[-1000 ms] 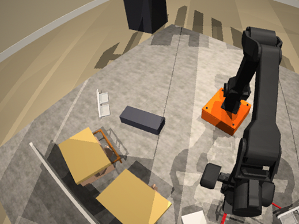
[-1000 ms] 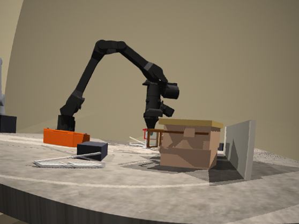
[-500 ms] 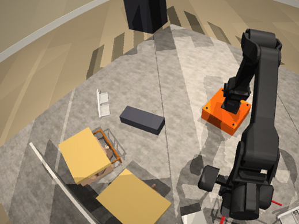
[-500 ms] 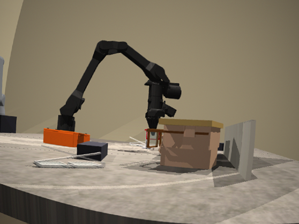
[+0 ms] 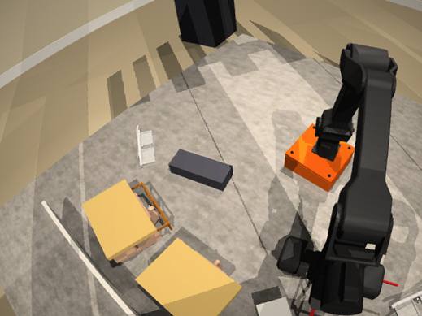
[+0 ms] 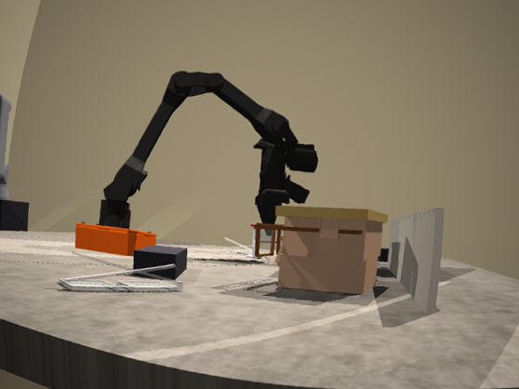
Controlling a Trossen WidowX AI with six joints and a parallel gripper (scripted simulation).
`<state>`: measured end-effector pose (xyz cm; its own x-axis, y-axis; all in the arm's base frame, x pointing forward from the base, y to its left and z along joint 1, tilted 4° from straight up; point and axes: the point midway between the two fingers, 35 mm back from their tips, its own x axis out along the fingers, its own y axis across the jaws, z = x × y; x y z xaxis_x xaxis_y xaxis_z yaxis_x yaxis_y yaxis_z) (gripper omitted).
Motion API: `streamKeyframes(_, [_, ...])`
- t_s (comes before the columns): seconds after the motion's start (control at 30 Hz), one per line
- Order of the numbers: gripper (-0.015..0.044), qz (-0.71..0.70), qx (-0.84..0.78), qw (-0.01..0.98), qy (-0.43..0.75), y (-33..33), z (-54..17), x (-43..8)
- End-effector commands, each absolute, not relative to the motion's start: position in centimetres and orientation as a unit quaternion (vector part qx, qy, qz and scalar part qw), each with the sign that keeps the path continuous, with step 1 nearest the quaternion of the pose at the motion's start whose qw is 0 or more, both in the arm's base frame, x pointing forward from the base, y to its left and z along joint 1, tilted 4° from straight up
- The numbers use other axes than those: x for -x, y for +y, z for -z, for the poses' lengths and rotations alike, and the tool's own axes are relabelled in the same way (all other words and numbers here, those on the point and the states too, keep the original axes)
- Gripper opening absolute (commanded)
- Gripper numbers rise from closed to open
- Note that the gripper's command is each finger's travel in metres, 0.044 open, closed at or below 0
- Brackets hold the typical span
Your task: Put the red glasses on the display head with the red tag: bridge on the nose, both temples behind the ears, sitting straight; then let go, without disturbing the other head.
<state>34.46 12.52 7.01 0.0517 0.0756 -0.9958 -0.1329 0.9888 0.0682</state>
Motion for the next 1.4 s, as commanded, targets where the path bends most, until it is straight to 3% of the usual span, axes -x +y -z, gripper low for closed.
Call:
streamKeyframes(0.0, [0.0,-0.074,0.021,0.725,0.685,12.6,-7.0,-34.5])
streamKeyframes(0.97, [0.0,-0.074,0.021,0.725,0.685,12.4,-7.1,-33.7])
streamKeyframes(1.37, [0.0,-0.074,0.021,0.724,0.685,11.9,-12.9,-33.0])
